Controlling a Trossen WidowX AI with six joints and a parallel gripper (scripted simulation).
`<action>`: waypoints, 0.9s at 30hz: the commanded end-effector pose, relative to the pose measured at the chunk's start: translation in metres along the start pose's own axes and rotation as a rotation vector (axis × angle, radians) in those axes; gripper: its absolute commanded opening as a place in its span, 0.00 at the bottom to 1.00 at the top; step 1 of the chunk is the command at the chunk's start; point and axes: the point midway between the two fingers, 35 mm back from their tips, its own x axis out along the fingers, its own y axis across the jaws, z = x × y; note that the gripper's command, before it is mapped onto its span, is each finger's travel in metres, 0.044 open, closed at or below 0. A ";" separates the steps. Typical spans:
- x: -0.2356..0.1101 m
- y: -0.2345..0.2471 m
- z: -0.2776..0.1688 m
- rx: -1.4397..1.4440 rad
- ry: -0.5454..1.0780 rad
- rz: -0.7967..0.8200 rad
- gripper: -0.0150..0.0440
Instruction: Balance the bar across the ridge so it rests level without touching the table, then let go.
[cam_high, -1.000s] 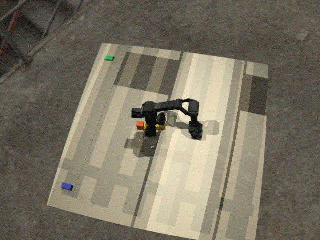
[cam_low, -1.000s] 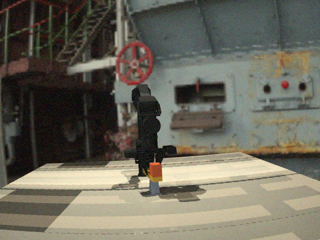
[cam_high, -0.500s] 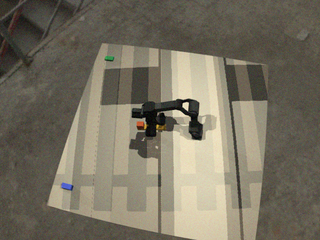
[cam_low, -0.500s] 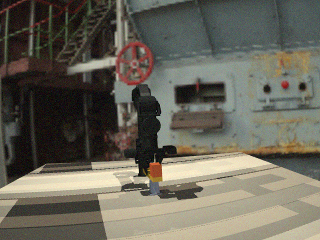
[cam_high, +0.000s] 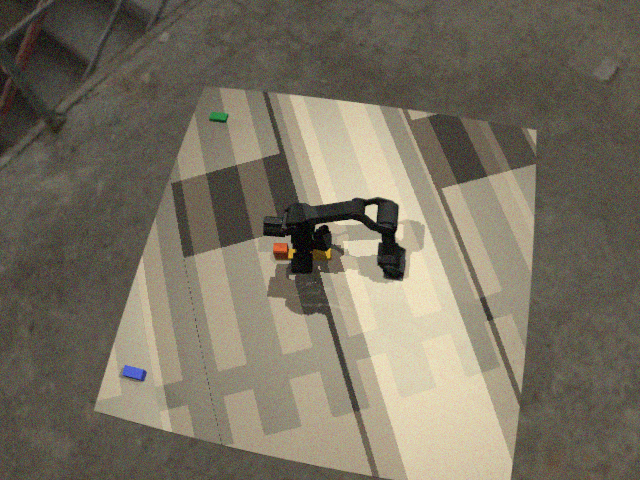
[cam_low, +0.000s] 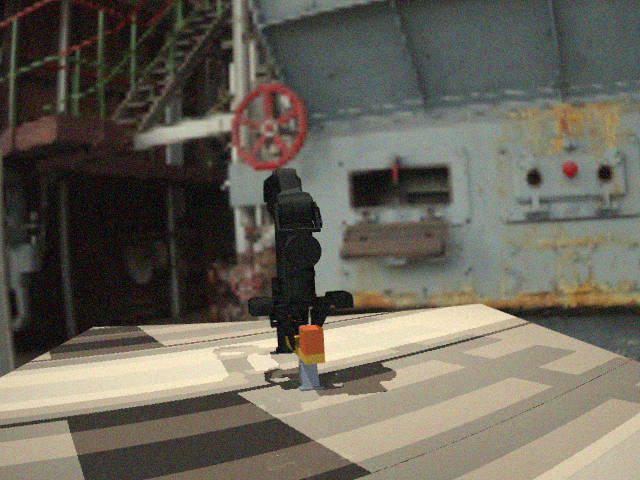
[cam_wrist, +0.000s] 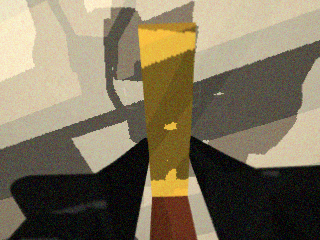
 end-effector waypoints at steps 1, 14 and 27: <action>0.000 0.000 0.000 0.000 0.000 0.000 0.34; 0.000 0.000 0.000 0.000 0.000 0.000 0.54; 0.000 0.000 0.000 0.000 0.000 0.000 0.54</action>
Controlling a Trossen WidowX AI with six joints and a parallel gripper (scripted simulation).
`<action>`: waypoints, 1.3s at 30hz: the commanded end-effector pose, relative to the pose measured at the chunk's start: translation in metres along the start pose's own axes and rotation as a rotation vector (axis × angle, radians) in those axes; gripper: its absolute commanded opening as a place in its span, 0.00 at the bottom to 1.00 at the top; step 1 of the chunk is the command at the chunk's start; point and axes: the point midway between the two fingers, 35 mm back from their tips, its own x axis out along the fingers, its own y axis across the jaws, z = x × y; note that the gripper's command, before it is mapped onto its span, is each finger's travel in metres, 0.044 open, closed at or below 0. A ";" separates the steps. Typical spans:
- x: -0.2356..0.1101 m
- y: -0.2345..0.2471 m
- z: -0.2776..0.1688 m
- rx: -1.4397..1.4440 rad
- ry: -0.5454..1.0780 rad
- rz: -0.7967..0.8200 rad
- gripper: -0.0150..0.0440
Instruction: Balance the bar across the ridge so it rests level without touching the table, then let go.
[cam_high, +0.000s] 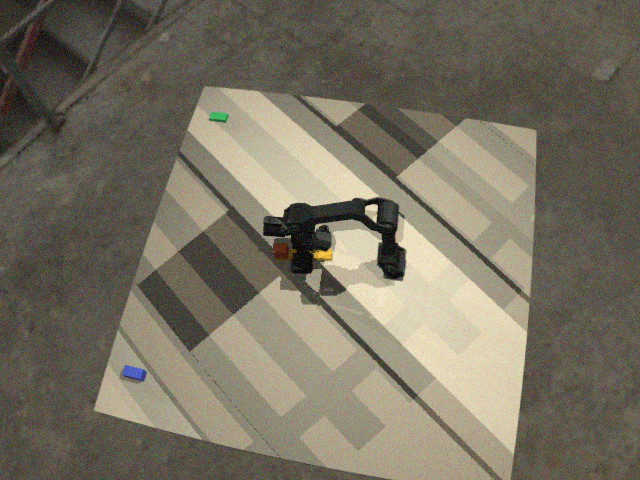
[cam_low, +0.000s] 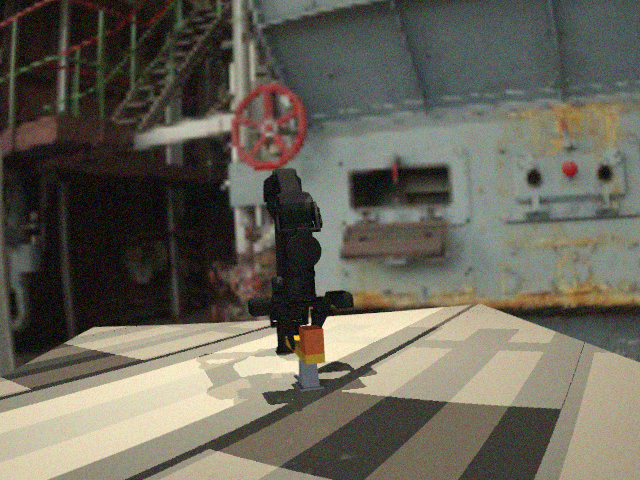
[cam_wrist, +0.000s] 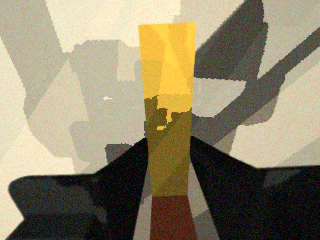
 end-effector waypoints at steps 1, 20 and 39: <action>0.000 0.000 0.000 0.000 0.000 0.000 0.54; 0.000 0.000 0.000 0.000 0.000 0.000 0.55; 0.000 0.000 0.000 0.000 0.000 0.000 0.79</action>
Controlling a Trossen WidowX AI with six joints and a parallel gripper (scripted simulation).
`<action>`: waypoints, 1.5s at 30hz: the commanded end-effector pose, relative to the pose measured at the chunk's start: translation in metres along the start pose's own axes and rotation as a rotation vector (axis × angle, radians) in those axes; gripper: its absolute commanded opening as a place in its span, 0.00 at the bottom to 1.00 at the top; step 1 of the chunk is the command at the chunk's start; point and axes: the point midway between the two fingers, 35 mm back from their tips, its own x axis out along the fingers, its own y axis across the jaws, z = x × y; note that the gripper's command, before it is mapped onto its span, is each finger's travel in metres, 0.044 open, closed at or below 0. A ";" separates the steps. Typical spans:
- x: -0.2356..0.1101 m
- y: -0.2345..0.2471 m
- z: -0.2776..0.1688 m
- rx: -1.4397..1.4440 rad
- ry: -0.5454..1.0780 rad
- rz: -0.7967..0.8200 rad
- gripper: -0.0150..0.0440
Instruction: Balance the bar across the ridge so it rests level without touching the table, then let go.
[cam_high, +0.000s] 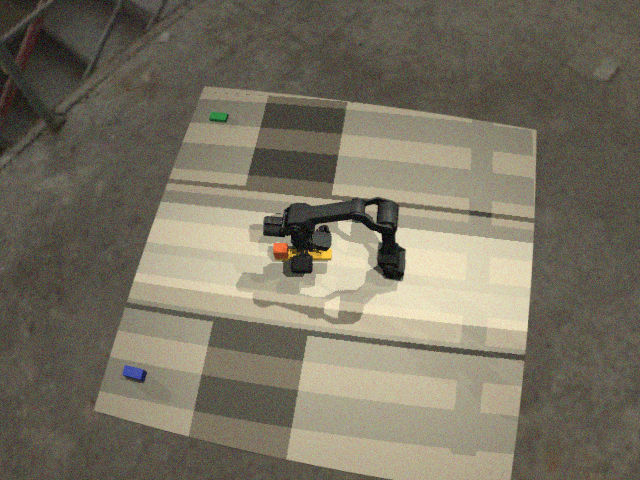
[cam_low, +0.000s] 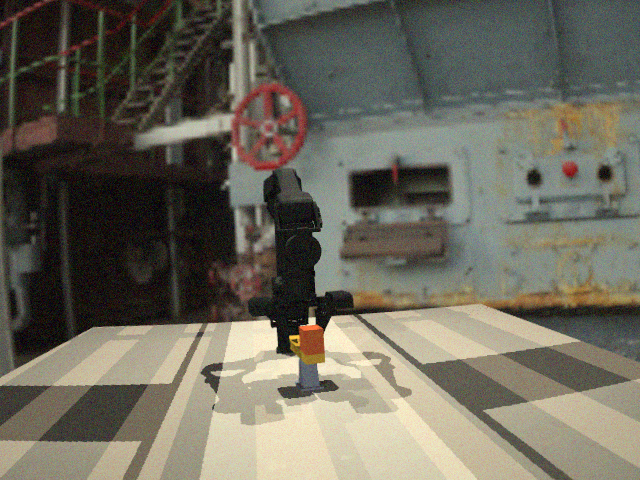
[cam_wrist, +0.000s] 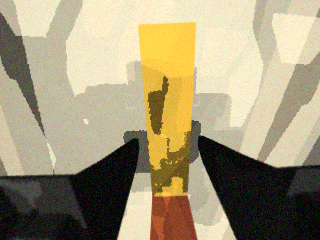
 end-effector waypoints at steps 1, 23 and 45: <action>0.000 0.000 0.000 0.000 0.000 -0.001 0.83; -0.100 0.000 0.000 0.000 0.000 0.000 1.00; -0.100 0.000 0.000 0.000 0.000 0.000 1.00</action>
